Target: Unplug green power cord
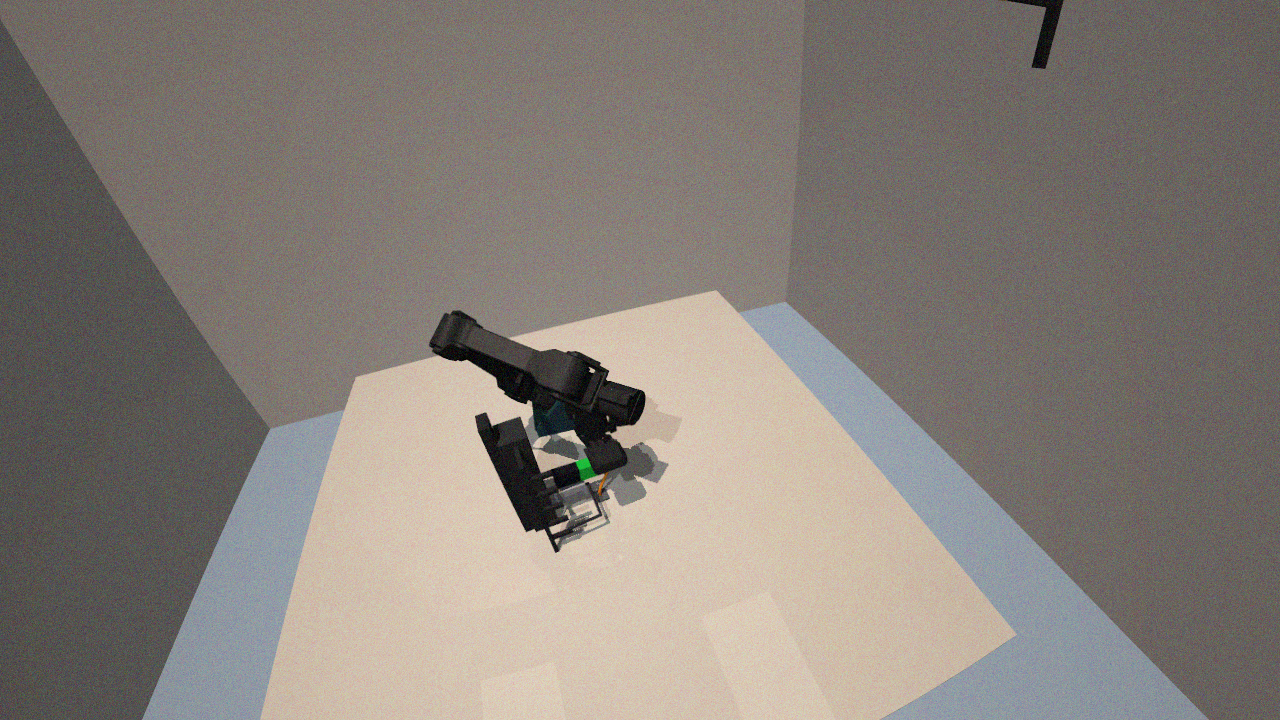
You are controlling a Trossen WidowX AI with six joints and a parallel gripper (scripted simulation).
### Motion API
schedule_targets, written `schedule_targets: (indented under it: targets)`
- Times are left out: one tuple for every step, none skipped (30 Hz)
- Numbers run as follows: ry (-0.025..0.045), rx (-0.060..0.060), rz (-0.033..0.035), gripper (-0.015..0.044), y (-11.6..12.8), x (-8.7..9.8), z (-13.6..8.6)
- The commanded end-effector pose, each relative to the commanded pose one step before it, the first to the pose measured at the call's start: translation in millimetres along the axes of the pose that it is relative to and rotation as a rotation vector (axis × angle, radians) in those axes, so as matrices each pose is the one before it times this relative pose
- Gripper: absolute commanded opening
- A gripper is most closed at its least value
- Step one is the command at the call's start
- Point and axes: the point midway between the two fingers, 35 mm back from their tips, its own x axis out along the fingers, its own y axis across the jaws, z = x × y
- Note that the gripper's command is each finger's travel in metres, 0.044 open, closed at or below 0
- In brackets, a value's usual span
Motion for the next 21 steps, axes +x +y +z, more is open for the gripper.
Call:
schedule_targets:
  targets:
    - [-0.00751,0.0066,-0.0031,0.0131,-0.29,0.12,-2.09]
    - [0.0,0.0,0.0,0.0158,0.0,0.0,0.0]
    - [0.0,0.0,0.0,0.0184,0.0,0.0,0.0]
    - [0.0,0.0,0.0,0.021,0.0,0.0,0.0]
    - [0.0,0.0,0.0,0.0236,0.0,0.0,0.0]
    - [0.0,0.0,0.0,0.0263,0.0,0.0,0.0]
    - [0.0,0.0,0.0,0.0289,0.0,0.0,0.0]
    - [0.0,0.0,0.0,0.0315,0.0,0.0,0.0]
    - [0.0,0.0,0.0,0.0341,0.0,0.0,0.0]
    - [-0.00042,-0.0001,-0.00012,0.0368,-0.24,-0.61,2.41]
    - [-0.00082,-0.0001,-0.00022,0.0394,-0.45,-1.27,5.15]
    - [-0.00093,-0.0001,-0.00023,0.042,-0.44,-1.59,6.69]
    - [-0.00099,-0.0001,-0.00021,0.044,-0.33,-1.99,8.81]
    - [-0.0009,0.0,-0.00014,0.044,-0.01,-2.43,11.58]
    - [-0.00042,0.0001,-0.00001,0.044,0.38,-1.97,10.24]
    - [-0.00009,0.0002,0.00005,0.044,0.56,-1.46,8.19]
    - [0.00006,0.0001,0.00006,0.044,0.49,-0.9,5.37]
    - [0.00004,0.0001,0.00003,0.044,0.2,-0.31,1.9]
    - [0.0,0.0,0.0,0.044,0.0,0.0,0.0]
    - [0.0,0.0,0.0,0.044,0.0,0.0,0.0]
    - [0.0,0.0,0.0,0.044,0.0,0.0,0.0]
